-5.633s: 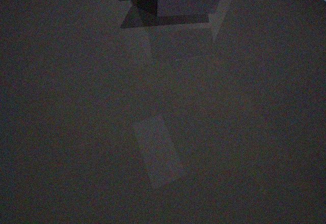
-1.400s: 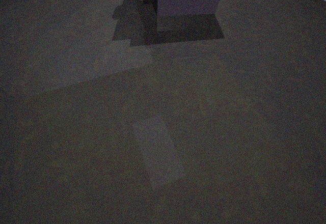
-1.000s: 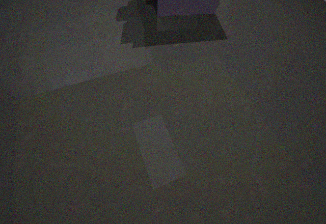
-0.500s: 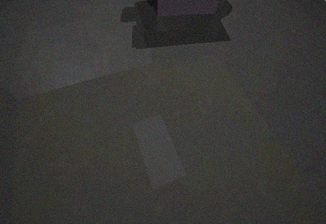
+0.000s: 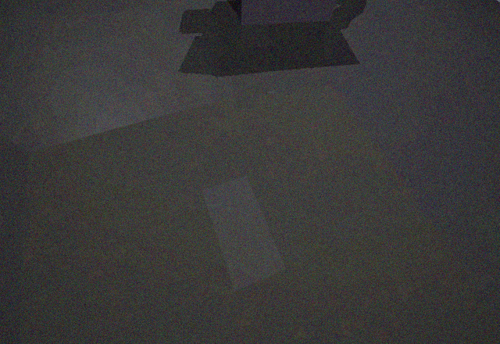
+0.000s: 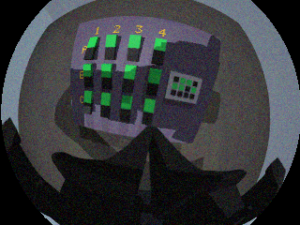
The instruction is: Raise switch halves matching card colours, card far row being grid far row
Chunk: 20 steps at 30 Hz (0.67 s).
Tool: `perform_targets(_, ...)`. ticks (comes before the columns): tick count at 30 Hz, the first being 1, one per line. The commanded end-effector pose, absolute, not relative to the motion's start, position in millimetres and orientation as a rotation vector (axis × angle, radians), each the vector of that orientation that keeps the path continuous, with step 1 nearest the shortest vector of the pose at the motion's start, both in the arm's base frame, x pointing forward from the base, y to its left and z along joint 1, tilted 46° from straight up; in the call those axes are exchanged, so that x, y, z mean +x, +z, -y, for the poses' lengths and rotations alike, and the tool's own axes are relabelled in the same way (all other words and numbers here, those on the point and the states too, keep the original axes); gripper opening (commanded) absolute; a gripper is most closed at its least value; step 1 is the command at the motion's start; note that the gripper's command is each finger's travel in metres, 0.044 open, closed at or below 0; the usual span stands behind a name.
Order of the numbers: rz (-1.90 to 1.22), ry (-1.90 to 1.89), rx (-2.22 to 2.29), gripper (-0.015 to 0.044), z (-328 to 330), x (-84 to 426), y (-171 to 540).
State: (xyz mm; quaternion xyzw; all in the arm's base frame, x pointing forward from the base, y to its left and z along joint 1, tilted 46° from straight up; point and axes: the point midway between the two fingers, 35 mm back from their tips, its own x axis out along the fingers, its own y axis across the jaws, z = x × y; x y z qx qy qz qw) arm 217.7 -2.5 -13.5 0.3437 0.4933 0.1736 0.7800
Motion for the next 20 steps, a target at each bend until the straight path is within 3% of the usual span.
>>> perform_targets(1, -1.046, 0.381, 0.735, 0.0, 10, 214, -2)
perform_targets(9, -1.046, 0.382, 0.736, 0.0, -6, 240, 42)
perform_targets(20, -1.046, 0.382, 0.736, 0.0, -7, 240, 45)
